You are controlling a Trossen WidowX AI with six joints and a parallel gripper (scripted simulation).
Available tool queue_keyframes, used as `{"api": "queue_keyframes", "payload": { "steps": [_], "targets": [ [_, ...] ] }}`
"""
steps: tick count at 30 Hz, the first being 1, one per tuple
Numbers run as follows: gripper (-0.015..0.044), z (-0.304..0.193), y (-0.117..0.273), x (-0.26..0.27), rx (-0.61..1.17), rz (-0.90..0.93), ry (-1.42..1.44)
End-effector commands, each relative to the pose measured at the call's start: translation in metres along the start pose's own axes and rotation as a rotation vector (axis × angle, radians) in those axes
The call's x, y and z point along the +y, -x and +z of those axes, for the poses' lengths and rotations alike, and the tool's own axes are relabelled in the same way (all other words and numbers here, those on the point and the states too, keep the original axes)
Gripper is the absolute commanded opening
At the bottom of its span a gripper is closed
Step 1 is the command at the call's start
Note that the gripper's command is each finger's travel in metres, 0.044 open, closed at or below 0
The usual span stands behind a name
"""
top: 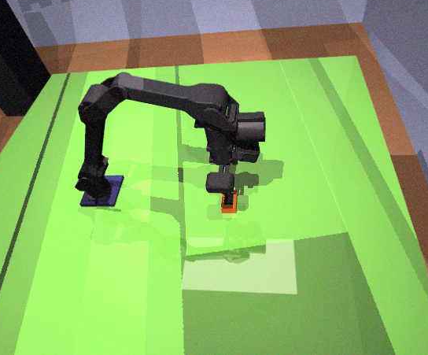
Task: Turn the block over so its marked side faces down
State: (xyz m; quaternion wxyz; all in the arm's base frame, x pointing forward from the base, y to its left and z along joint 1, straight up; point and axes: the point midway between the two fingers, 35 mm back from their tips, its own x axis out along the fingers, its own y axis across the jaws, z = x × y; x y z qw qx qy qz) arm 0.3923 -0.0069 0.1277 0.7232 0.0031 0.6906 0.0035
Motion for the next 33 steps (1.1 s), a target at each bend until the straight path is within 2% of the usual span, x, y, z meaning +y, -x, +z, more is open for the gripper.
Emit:
{"api": "queue_keyframes", "payload": {
  "steps": [1,4,8,33],
  "targets": [
    [0.044,-0.001,-0.001,-0.017,0.011,-0.012,0.024],
    [0.044,-0.001,-0.003,-0.017,0.011,-0.012,0.024],
    [0.044,-0.001,-0.034,-0.018,0.011,-0.012,0.024],
    [0.044,0.0,-0.071,-0.018,0.011,-0.012,0.024]
  ]
}}
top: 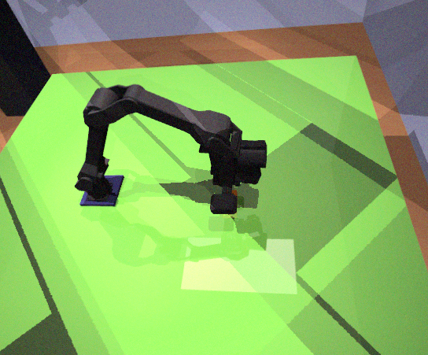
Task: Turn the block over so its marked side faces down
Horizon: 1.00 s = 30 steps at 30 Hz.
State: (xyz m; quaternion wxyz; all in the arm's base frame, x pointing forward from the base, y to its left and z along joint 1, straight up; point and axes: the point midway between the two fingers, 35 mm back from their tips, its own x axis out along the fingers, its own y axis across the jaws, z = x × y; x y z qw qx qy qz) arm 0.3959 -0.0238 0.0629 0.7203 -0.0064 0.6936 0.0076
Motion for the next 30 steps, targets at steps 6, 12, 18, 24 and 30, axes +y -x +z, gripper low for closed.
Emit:
{"api": "queue_keyframes", "payload": {
  "steps": [6,12,18,24,30],
  "targets": [
    [0.044,-0.001,-0.016,-0.001,0.003,-0.005,0.004],
    [0.0361,-0.001,-0.019,-0.001,0.003,-0.005,0.004],
    [0.0263,-0.001,-0.019,-0.001,0.003,-0.005,0.004],
    [0.0222,-0.001,-0.019,-0.001,0.003,-0.005,0.004],
    [0.0183,-0.001,-0.019,-0.001,0.003,-0.005,0.004]
  ]
}}
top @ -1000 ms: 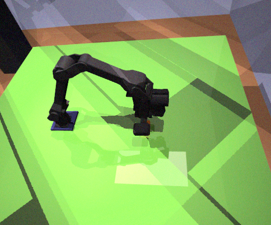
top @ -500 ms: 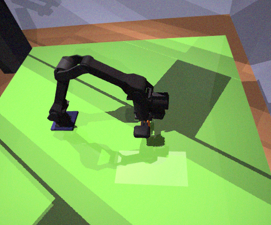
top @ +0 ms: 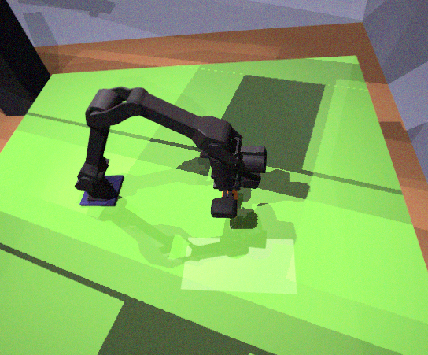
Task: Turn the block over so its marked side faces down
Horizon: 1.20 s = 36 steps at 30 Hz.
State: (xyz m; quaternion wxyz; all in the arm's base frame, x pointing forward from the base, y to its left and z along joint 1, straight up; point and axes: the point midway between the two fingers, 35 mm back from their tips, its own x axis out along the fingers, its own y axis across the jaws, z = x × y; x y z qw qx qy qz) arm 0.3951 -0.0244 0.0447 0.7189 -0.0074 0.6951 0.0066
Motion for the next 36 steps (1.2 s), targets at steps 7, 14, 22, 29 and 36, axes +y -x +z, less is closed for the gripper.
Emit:
{"api": "queue_keyframes", "payload": {
  "steps": [7,14,22,29,36],
  "targets": [
    [0.0116,0.0,0.001,0.0,-0.001,-0.002,0.004],
    [0.0,0.0,0.03,0.0,-0.001,-0.002,0.004],
    [0.0,0.001,0.029,0.0,-0.023,-0.002,0.004],
    [0.0,0.004,0.025,-0.001,-0.123,0.0,0.001],
    [0.0,0.005,0.022,-0.001,-0.224,0.001,0.0]
  ]
}}
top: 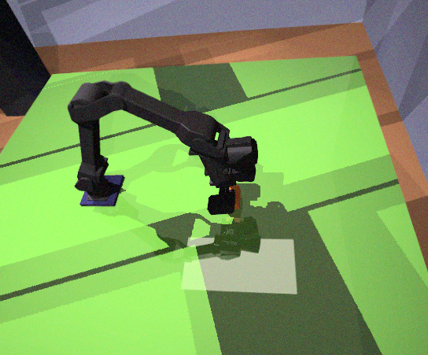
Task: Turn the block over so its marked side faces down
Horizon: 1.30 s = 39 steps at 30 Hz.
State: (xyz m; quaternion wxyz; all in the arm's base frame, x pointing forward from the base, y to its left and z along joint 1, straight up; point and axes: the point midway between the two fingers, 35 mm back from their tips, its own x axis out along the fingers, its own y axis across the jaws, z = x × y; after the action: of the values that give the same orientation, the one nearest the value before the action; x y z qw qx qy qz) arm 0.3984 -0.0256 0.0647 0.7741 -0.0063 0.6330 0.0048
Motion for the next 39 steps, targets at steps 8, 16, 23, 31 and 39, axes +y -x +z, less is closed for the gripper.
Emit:
{"api": "queue_keyframes", "payload": {
  "steps": [8,16,23,31,39],
  "targets": [
    [0.0,0.0,0.0,0.0,-0.172,0.005,0.003],
    [0.0,-0.003,0.001,0.0,-0.287,0.005,0.004],
    [0.0,-0.007,0.003,0.001,-0.387,0.004,0.007],
    [0.0,-0.009,0.004,0.001,-0.422,0.003,0.008],
    [0.0,-0.002,-0.012,0.0,-0.521,0.004,0.004]
  ]
}}
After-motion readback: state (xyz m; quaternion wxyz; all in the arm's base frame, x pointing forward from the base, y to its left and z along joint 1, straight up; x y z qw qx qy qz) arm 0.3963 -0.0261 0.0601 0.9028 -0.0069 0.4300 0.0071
